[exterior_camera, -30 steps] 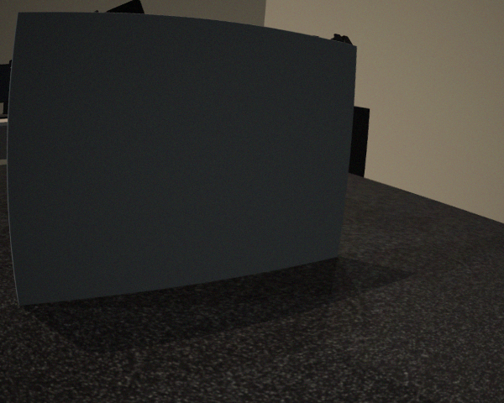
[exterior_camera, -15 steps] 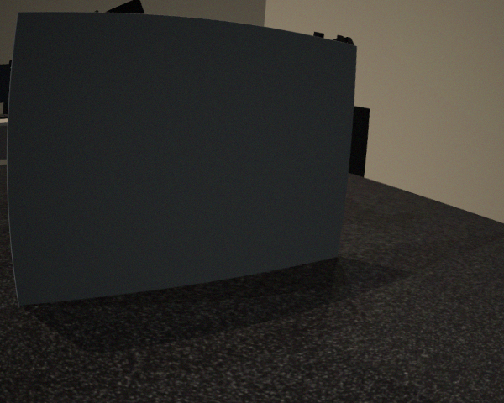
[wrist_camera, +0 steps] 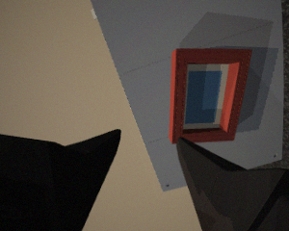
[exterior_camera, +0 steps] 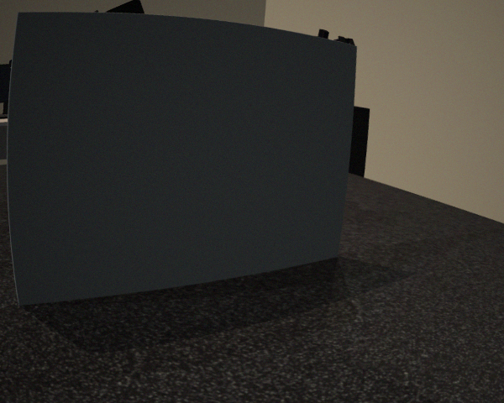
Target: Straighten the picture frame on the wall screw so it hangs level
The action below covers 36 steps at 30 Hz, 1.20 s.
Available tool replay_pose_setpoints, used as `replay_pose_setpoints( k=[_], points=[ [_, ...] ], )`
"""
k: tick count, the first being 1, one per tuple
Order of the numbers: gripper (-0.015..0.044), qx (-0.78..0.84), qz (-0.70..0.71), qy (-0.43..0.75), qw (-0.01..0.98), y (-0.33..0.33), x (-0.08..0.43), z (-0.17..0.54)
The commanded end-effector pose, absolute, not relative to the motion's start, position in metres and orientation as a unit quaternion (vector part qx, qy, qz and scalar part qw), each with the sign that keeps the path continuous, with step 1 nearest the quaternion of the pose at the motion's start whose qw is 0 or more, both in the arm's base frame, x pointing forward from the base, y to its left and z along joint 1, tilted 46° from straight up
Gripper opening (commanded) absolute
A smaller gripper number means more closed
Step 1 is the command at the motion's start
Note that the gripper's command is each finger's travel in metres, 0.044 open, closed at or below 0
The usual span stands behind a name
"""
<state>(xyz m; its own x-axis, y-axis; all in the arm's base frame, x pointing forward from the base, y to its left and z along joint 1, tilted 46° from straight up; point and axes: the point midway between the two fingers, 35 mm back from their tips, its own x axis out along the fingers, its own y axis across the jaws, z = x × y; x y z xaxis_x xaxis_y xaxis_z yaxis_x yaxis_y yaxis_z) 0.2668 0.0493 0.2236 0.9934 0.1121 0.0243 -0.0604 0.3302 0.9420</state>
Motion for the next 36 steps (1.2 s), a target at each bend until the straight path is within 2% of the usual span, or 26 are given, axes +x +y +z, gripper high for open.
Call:
replay_pose_setpoints(
  k=[1, 36],
  points=[
    [0.026, 0.578, 0.051, 0.022, 0.814, 0.0488, 0.2668, 0.2236],
    [0.026, 0.57, 0.053, 0.022, 0.82, 0.0456, 0.2681, 0.2199]
  ],
)
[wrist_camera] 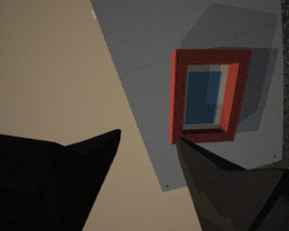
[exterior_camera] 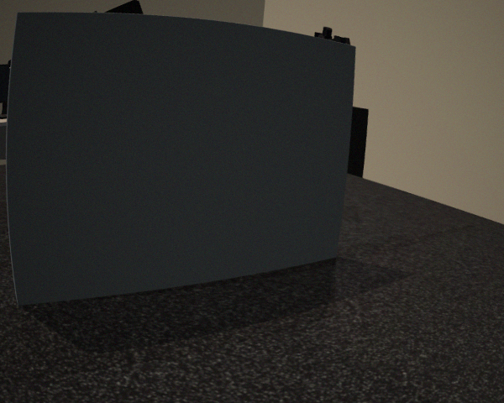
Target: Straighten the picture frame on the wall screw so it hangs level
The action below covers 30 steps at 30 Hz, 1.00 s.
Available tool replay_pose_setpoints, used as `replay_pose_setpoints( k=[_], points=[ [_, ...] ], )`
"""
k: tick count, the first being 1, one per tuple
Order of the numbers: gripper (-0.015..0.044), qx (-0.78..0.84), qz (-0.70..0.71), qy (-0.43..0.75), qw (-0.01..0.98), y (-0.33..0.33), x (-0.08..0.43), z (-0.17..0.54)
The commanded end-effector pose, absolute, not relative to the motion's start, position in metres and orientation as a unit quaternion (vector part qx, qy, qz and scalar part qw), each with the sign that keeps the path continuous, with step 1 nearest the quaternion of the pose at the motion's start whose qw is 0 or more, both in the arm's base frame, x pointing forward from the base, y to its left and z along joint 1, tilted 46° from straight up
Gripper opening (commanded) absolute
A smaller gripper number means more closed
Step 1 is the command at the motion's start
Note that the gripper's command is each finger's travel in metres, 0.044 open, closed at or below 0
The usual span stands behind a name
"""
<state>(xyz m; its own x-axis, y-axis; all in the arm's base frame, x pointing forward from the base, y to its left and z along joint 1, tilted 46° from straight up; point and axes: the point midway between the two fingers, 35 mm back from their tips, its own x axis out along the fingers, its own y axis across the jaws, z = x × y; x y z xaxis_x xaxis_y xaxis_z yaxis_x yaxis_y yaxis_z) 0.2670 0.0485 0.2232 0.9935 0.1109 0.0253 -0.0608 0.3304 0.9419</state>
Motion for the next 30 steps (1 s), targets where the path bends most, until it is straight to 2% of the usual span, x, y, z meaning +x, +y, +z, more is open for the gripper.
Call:
replay_pose_setpoints(
  k=[1, 7, 30],
  points=[
    [0.026, 0.562, 0.053, 0.021, 0.825, 0.041, 0.27, 0.215],
    [0.026, 0.51, 0.053, 0.017, 0.858, 0.009, 0.27, 0.185],
    [0.026, 0.508, 0.053, 0.017, 0.859, 0.008, 0.272, 0.186]
  ],
)
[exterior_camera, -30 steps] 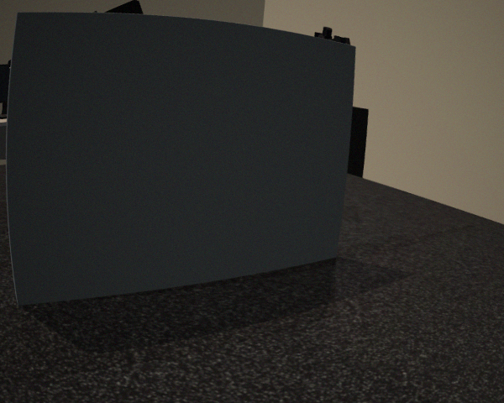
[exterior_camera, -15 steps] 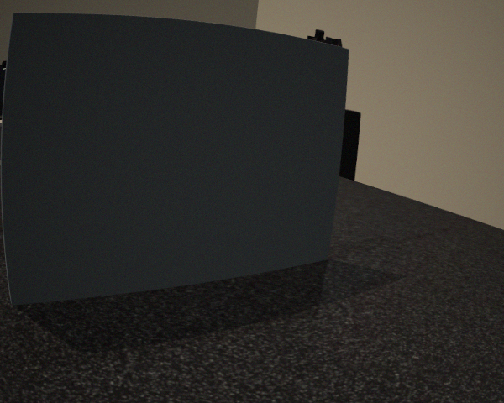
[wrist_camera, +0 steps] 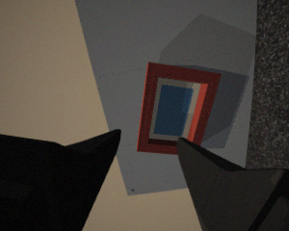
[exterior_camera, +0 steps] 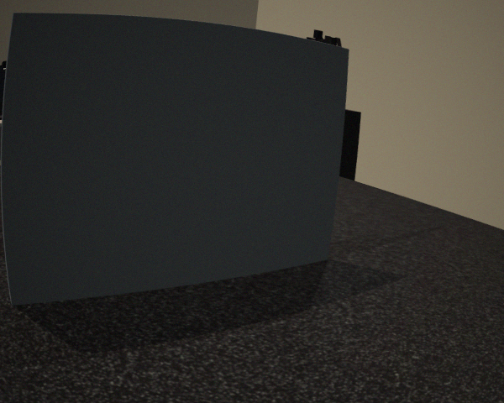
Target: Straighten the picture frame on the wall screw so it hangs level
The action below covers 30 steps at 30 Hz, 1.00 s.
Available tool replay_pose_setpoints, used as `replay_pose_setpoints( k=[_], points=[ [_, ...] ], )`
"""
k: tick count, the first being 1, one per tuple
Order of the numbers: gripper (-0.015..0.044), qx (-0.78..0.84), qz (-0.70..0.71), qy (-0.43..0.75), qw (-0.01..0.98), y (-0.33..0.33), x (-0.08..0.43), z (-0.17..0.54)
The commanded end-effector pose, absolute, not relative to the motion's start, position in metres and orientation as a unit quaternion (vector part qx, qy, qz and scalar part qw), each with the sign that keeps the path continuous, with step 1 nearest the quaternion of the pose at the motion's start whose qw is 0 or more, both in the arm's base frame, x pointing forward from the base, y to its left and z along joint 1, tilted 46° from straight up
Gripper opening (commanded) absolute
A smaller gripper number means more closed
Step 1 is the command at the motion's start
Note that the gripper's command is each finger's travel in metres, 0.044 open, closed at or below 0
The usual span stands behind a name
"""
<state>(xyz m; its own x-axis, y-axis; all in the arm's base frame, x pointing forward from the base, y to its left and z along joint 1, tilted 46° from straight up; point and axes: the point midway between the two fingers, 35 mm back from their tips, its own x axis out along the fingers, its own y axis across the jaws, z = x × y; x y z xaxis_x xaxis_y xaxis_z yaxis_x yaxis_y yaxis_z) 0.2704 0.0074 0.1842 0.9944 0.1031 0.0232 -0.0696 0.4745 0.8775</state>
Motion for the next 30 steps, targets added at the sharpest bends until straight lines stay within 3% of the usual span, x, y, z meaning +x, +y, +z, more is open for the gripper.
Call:
replay_pose_setpoints(
  k=[1, 14, 30],
  points=[
    [0.026, 0.508, 0.053, 0.017, 0.859, 0.008, 0.275, 0.187],
    [0.026, 0.508, 0.054, 0.015, 0.859, 0.017, 0.348, 0.187],
    [0.026, 0.508, 0.054, 0.015, 0.859, 0.017, 0.352, 0.187]
  ],
)
